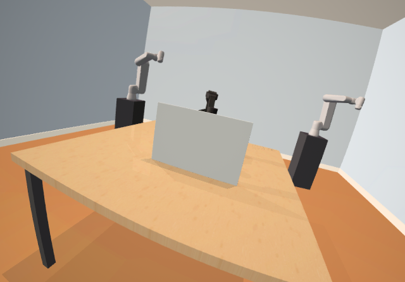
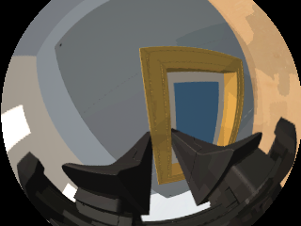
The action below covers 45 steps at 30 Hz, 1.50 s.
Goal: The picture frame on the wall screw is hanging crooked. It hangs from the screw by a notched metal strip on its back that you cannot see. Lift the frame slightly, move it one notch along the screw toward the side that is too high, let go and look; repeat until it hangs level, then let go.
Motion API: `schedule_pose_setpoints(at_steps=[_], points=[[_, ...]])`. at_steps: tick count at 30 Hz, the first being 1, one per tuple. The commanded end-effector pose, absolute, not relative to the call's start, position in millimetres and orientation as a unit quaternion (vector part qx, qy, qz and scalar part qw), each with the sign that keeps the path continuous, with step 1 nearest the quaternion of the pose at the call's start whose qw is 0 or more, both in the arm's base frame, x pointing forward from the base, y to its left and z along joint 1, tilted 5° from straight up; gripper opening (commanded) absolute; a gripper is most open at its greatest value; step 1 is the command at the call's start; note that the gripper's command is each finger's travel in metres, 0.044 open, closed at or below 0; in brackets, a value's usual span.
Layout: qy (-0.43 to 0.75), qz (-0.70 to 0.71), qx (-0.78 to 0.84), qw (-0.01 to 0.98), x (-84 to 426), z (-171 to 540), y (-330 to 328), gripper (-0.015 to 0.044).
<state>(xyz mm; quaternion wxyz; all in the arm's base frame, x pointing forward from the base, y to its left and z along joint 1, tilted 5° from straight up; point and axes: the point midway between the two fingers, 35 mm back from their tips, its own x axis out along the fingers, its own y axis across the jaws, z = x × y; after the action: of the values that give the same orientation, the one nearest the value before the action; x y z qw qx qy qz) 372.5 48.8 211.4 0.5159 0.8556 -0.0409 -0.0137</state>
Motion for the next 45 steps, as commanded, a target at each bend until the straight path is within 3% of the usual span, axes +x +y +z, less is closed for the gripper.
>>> schedule_pose_setpoints(at_steps=[1, 45], points=[[-0.041, -0.012, 0.855, 0.517, 372.5, 212.4, 48.6, 0.0], [-0.041, -0.012, 0.855, 0.517, 371.9, 222.1, 43.3, 0.0]])
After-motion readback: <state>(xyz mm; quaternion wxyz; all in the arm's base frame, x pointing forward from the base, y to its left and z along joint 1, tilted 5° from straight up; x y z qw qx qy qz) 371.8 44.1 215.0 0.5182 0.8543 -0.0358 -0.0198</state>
